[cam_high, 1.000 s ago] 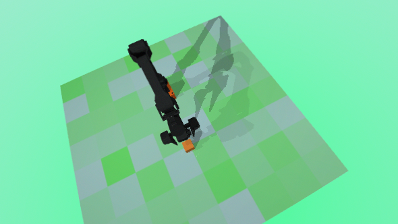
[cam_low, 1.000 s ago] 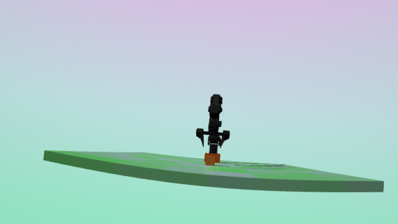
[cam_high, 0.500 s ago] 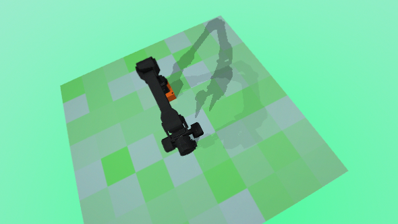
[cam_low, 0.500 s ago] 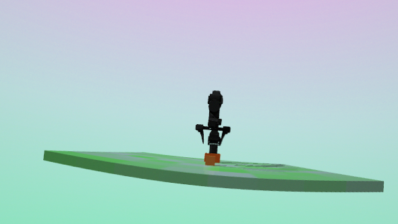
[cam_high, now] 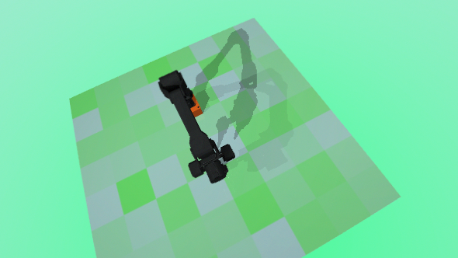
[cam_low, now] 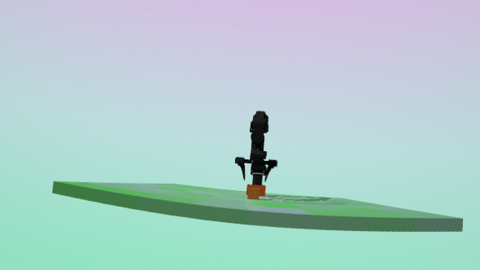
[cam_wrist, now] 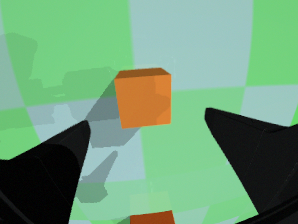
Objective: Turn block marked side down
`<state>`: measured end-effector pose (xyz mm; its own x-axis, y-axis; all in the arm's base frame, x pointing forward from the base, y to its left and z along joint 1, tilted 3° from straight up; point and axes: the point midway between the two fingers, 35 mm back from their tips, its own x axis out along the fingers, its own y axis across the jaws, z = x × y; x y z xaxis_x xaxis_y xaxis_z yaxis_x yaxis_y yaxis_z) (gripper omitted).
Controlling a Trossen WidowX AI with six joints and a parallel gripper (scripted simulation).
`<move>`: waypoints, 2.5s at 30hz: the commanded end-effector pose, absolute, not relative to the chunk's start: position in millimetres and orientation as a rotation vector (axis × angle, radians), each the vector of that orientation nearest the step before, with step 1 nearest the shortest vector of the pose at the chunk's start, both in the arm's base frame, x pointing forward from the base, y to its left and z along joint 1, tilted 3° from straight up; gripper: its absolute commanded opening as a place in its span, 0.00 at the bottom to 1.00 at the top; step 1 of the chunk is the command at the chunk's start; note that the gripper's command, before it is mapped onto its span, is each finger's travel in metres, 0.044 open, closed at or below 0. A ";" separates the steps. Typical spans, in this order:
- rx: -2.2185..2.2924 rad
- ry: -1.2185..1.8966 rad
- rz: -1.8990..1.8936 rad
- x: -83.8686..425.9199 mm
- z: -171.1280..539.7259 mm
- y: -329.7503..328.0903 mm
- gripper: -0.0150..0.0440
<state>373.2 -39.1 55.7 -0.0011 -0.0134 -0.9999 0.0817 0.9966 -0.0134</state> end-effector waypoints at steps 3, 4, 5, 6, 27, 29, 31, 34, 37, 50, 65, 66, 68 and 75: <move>0.054 1.571 -0.080 372.7 39.9 -38.5 1.00; 0.054 1.571 -0.080 372.7 39.9 -38.5 1.00; 0.054 1.571 -0.080 372.7 39.9 -38.5 1.00; 0.054 1.571 -0.080 372.7 39.7 -38.5 1.00; 0.054 1.571 -0.080 372.7 6.7 -39.1 1.00; 0.054 1.571 -0.080 372.5 3.8 -39.1 1.00; 0.054 1.571 -0.080 372.4 2.8 -39.1 1.00; 0.054 1.571 -0.080 372.4 2.8 -39.1 0.87; 0.054 1.571 -0.080 372.4 2.8 -39.1 0.73; 0.054 1.571 -0.080 372.4 2.8 -39.1 0.52; 0.054 1.571 -0.080 372.7 32.9 -38.6 0.25; 0.054 1.571 -0.080 372.7 32.9 -38.6 0.25; 0.054 1.571 -0.080 372.7 32.9 -38.6 0.25; 0.053 1.533 -0.081 373.6 31.0 -38.8 0.25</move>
<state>371.7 -38.5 28.0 -0.0039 -0.0155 -0.9999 0.0812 0.9966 -0.0158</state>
